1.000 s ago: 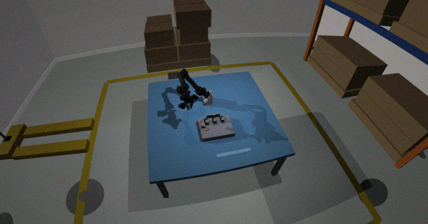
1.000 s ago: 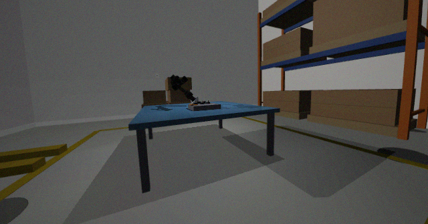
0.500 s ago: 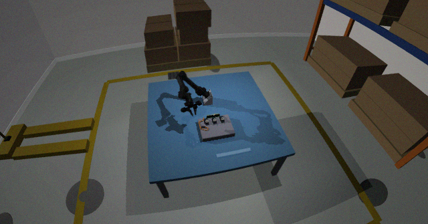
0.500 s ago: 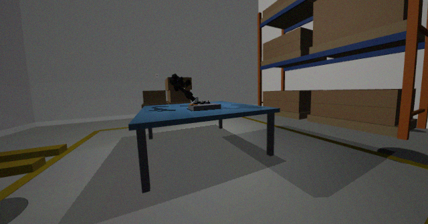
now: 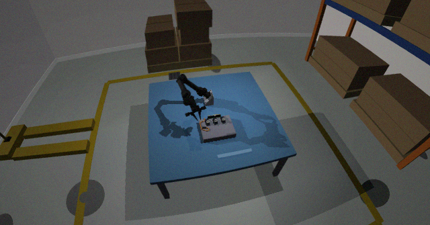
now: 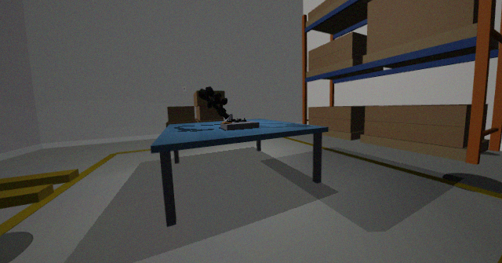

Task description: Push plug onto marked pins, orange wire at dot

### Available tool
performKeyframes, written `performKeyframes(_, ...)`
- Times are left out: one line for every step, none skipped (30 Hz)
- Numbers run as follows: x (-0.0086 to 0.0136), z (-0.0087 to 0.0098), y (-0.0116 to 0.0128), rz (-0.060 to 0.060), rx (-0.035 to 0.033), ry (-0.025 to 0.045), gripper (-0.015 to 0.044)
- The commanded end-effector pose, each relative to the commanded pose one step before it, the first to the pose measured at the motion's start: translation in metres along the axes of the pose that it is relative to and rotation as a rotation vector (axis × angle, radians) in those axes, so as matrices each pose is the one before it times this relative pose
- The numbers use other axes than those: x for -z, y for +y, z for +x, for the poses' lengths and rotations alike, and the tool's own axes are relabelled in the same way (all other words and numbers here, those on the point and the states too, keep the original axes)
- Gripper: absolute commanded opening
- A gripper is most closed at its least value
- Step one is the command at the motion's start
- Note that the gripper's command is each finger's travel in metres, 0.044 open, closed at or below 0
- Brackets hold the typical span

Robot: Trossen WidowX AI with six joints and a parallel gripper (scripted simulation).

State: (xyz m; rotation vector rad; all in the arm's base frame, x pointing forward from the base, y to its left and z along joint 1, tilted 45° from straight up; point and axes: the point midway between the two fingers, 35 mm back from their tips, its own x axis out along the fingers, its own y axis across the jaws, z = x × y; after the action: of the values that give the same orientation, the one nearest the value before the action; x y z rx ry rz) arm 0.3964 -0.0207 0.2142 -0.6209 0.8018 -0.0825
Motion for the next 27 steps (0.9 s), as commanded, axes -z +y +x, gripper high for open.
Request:
performKeyframes(0.00379, 0.0097, 0.00437, -0.0931, -0.00641, 0.08339, 0.0115)
performKeyframes(0.00092, 0.00257, 0.00128, -0.0232, -0.00297, 0.02092, 0.0115)
performKeyframes(0.00086, 0.00254, 0.00129, -0.0234, -0.00314, 0.02081, 0.0115)
performKeyframes(0.0008, 0.0025, 0.0013, -0.0236, -0.00332, 0.02069, 0.0115)
performKeyframes(0.00074, 0.00247, 0.0013, -0.0239, -0.00348, 0.02057, 0.0115)
performKeyframes(0.00068, 0.00244, 0.00131, -0.0241, -0.00365, 0.02045, 0.0115)
performKeyframes(0.00061, 0.00241, 0.00131, -0.0243, -0.00381, 0.02032, 0.0115)
performKeyframes(0.00055, 0.00237, 0.0013, -0.0245, -0.00396, 0.0202, 0.0115)
performKeyframes(0.00049, 0.00234, 0.0013, -0.0247, -0.00412, 0.02007, 0.0115)
performKeyframes(0.00043, 0.00231, 0.00129, -0.0249, -0.00426, 0.01994, 0.0115)
performKeyframes(0.00037, 0.00227, 0.00129, -0.0251, -0.00441, 0.01981, 0.0115)
performKeyframes(0.00031, 0.00224, 0.00128, -0.0253, -0.00455, 0.01967, 0.0115)
performKeyframes(0.00025, 0.0022, 0.00126, -0.0255, -0.00468, 0.01954, 0.0115)
performKeyframes(0.00019, 0.00217, 0.00125, -0.0257, -0.00481, 0.0194, 0.0115)
performKeyframes(0.00013, 0.00213, 0.00123, -0.0259, -0.00494, 0.01927, 0.0115)
performKeyframes(0.00008, 0.00209, 0.00122, -0.0261, -0.00506, 0.01913, 0.0115)
performKeyframes(0.00002, 0.00206, 0.0012, -0.0263, -0.00518, 0.01899, 0.0115)
performKeyframes(-0.00004, 0.00202, 0.00117, -0.0264, -0.0053, 0.01885, 0.0115)
performKeyframes(-0.00009, 0.00198, 0.00115, -0.0266, -0.00541, 0.01871, 0.0115)
performKeyframes(-0.00014, 0.00194, 0.00112, -0.0268, -0.00551, 0.01858, 0.0115)
performKeyframes(-0.0002, 0.00191, 0.0011, -0.027, -0.00562, 0.01844, 0.0115)
performKeyframes(-0.00025, 0.00187, 0.00107, -0.0272, -0.00572, 0.0183, 0.0115)
performKeyframes(-0.0003, 0.00183, 0.00103, -0.0273, -0.00581, 0.01816, 0.0115)
performKeyframes(-0.00035, 0.00179, 0.001, -0.0275, -0.00591, 0.01802, 0.0115)
performKeyframes(-0.0004, 0.00175, 0.00097, -0.0277, -0.00599, 0.01787, 0.0115)
performKeyframes(-0.00044, 0.00171, 0.00093, -0.0279, -0.00608, 0.01774, 0.0115)
performKeyframes(-0.00049, 0.00167, 0.00089, -0.028, -0.00616, 0.0176, 0.0115)
